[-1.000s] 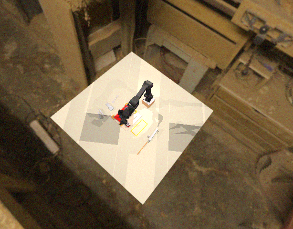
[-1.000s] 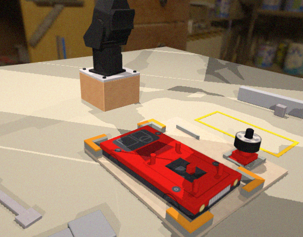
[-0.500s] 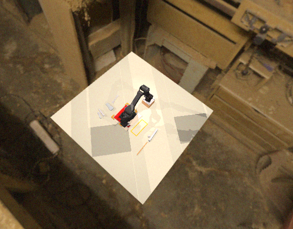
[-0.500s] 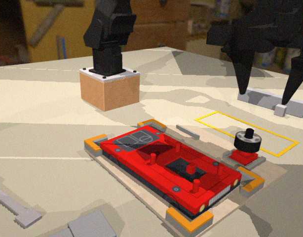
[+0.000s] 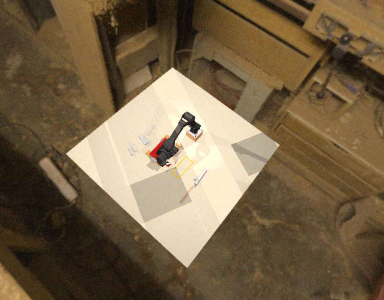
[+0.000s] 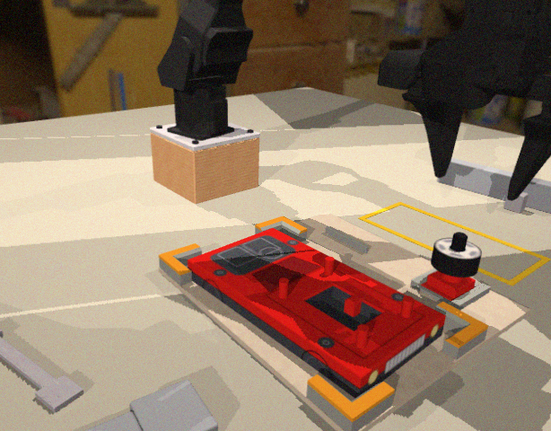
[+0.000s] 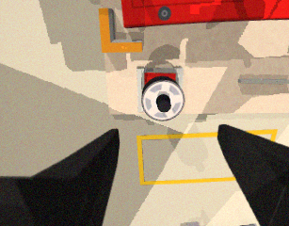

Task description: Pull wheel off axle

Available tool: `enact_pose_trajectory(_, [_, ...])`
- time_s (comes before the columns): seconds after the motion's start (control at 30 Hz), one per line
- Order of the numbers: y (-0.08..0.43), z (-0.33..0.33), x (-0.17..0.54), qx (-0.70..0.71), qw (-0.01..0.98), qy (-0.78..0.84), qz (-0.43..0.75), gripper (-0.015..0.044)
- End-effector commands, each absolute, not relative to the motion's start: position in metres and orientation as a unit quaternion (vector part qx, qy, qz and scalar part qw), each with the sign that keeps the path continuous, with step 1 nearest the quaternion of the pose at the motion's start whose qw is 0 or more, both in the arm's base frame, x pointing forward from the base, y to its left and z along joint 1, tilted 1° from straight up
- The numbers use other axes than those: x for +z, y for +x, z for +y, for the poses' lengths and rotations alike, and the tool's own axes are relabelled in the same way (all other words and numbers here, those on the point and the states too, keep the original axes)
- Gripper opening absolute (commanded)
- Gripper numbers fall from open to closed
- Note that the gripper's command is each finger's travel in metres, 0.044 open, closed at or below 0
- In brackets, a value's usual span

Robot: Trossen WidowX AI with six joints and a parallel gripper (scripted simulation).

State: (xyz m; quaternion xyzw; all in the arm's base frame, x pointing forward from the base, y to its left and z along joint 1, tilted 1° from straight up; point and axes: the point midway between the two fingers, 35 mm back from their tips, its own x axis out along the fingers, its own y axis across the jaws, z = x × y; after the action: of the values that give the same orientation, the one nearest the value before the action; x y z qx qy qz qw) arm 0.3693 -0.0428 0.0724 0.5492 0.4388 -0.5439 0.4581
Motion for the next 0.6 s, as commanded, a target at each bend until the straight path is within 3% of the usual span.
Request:
enact_pose_trajectory(0.0, [0.371,-0.044,0.057,-0.543,0.457,0.550,0.440,0.0300])
enact_pose_trajectory(0.4, [0.368,-0.044,0.001,-0.543,0.457,0.550,0.440,0.0300])
enact_pose_trajectory(0.47, [0.367,-0.044,0.005,-0.549,0.453,0.546,0.442,0.0247])
enact_pose_trajectory(0.57, [0.367,-0.044,0.005,-0.549,0.453,0.546,0.442,0.0228])
